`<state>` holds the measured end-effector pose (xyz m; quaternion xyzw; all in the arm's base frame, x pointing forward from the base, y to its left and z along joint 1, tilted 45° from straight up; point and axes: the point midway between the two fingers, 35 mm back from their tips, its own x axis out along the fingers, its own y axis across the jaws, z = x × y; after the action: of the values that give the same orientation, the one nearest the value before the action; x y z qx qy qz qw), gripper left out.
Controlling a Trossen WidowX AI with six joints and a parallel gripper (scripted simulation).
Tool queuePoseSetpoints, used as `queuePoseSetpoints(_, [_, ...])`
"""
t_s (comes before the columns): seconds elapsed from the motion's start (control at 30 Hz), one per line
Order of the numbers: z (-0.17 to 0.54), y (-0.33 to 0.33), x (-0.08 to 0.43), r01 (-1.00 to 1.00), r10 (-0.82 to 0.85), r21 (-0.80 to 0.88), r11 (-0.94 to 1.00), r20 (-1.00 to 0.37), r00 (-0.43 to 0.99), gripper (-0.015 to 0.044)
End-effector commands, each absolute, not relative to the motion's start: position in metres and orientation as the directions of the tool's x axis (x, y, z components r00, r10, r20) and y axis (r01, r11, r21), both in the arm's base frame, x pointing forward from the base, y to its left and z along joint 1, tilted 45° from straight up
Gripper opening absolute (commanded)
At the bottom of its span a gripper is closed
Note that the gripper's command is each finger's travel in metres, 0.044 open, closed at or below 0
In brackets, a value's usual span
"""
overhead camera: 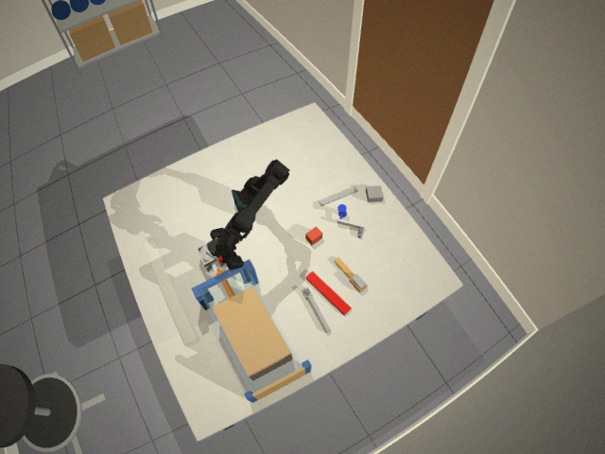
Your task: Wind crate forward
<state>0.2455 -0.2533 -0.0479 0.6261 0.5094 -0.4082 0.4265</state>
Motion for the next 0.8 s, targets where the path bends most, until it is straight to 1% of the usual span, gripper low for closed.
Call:
queuePoseSetpoints(0.0, [-0.044, -0.243, 0.242, 0.987, 0.309, 0.109, -0.117, -0.940, 0.140, 0.0000])
queuePoseSetpoints(0.77, [-0.034, -0.228, 0.227, 0.987, 0.311, 0.108, -0.117, -0.940, 0.139, 0.0000])
